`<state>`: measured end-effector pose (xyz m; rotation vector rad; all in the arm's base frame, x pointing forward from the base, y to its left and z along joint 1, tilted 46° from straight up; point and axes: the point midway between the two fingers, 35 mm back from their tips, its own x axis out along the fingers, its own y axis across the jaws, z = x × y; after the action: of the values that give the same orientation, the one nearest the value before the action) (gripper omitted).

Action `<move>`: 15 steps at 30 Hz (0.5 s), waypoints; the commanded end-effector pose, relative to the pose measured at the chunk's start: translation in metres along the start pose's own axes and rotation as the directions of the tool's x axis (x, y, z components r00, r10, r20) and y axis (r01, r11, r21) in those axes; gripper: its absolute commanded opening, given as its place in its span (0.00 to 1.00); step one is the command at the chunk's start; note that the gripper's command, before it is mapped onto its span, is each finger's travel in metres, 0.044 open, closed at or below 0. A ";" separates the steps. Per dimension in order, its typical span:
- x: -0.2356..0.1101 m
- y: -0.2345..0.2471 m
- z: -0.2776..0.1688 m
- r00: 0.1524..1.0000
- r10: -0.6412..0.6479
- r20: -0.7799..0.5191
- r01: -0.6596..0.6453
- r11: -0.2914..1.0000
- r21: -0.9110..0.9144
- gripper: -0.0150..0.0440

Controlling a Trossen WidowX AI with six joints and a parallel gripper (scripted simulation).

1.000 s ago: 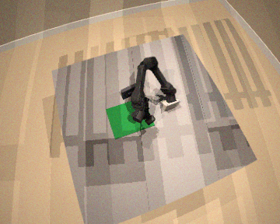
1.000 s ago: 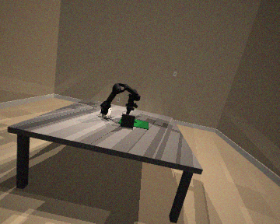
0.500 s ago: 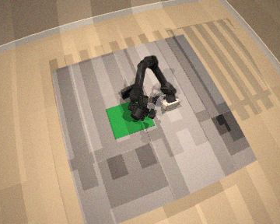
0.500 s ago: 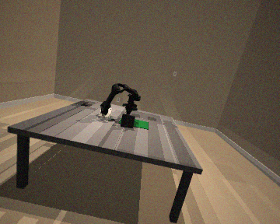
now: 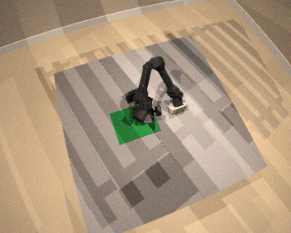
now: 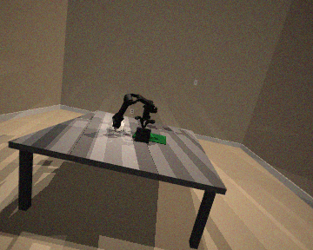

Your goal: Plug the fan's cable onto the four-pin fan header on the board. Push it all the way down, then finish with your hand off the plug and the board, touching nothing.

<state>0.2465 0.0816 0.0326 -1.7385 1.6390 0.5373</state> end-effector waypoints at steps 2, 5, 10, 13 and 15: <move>0.000 -0.002 -0.007 1.000 -0.004 -0.001 0.003 0.984 -0.177 0.25; 0.000 -0.003 -0.010 1.000 -0.004 -0.001 0.003 0.961 -0.278 0.25; 0.000 -0.004 -0.015 1.000 -0.004 -0.002 0.003 0.899 -0.439 0.25; 0.000 -0.004 -0.018 1.000 -0.004 -0.002 0.002 0.848 -0.530 0.25; 0.000 -0.005 -0.020 1.000 -0.004 -0.002 0.002 0.810 -0.587 0.25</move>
<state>0.2480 0.0710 0.0432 -2.0964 1.5911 1.0317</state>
